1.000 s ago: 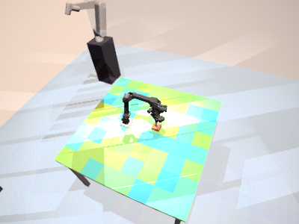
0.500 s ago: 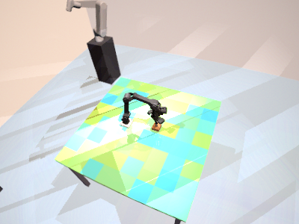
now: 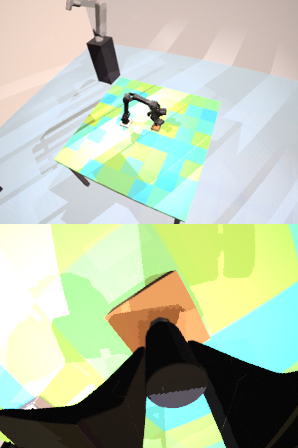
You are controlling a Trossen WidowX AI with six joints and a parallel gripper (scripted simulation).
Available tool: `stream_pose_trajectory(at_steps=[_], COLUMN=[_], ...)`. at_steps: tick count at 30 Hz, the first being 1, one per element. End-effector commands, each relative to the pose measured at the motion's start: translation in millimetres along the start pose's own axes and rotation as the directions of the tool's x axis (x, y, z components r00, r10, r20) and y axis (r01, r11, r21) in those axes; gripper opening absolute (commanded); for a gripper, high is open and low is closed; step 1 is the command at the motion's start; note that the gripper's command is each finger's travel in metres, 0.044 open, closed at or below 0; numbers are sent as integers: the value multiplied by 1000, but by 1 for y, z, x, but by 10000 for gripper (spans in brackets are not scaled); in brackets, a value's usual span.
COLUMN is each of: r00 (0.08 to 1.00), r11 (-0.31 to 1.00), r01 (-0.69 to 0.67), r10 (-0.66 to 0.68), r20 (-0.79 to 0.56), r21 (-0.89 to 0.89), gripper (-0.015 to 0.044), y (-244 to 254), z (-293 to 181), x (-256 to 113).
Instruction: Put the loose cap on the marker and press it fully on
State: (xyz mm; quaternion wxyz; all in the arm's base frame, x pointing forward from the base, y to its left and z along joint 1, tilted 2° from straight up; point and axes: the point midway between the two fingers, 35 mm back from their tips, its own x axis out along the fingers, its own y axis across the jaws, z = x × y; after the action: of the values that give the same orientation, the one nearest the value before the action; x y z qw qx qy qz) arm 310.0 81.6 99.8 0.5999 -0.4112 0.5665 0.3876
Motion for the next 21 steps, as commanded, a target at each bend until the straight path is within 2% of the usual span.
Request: stream_pose_trajectory(at_steps=[1,5,21], r00=[1000,1000,1000], r11=[1000,1000,1000], r01=[1,1,-1], r10=[-1,-1,1], r20=[-2,-2,-1], r21=[2,2,0], gripper=[0,0,420], y=[0,0,0], z=[0,-1,0], x=[2,2,1])
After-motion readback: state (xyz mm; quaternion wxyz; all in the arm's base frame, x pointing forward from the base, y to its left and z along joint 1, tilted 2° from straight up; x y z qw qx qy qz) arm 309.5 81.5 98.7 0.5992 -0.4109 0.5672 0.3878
